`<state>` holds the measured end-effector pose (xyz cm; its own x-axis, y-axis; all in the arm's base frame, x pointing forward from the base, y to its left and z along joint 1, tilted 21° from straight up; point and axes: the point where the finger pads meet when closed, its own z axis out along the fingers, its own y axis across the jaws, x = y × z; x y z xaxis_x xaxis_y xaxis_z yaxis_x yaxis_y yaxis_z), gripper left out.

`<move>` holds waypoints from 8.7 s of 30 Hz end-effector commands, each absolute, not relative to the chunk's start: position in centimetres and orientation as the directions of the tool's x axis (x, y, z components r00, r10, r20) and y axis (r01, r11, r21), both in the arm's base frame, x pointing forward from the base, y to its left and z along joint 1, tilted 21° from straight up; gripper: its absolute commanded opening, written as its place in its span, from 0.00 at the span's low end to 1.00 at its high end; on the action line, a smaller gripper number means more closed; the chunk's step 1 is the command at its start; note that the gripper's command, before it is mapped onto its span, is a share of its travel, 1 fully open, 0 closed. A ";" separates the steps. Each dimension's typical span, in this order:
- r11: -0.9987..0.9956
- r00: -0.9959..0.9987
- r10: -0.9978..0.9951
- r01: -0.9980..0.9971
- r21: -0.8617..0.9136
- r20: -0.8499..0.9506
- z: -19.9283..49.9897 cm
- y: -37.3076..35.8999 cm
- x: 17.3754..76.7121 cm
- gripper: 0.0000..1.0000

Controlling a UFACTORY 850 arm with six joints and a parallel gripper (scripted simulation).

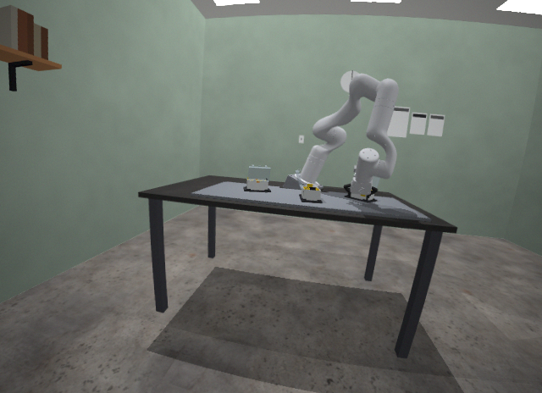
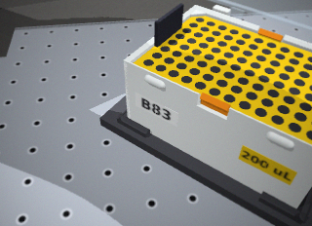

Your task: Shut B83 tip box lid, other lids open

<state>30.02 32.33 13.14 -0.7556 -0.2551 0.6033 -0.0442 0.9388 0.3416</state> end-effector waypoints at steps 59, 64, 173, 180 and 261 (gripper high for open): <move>0.939 -0.756 -0.256 -0.045 0.342 0.602 29.1 26.5 28.8 1.00; 0.939 -0.756 -0.256 -0.045 0.342 0.602 29.1 26.5 28.8 0.00; 0.778 -0.842 0.525 0.535 0.329 0.129 31.4 35.5 6.2 0.00; 0.778 -0.842 0.525 0.535 0.329 0.129 31.3 35.5 6.2 0.00; 0.778 -0.842 0.525 0.535 0.329 0.128 25.1 36.3 8.9 0.00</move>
<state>8.54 36.45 24.99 -0.8414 0.5255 0.1261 0.5353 0.7784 0.3280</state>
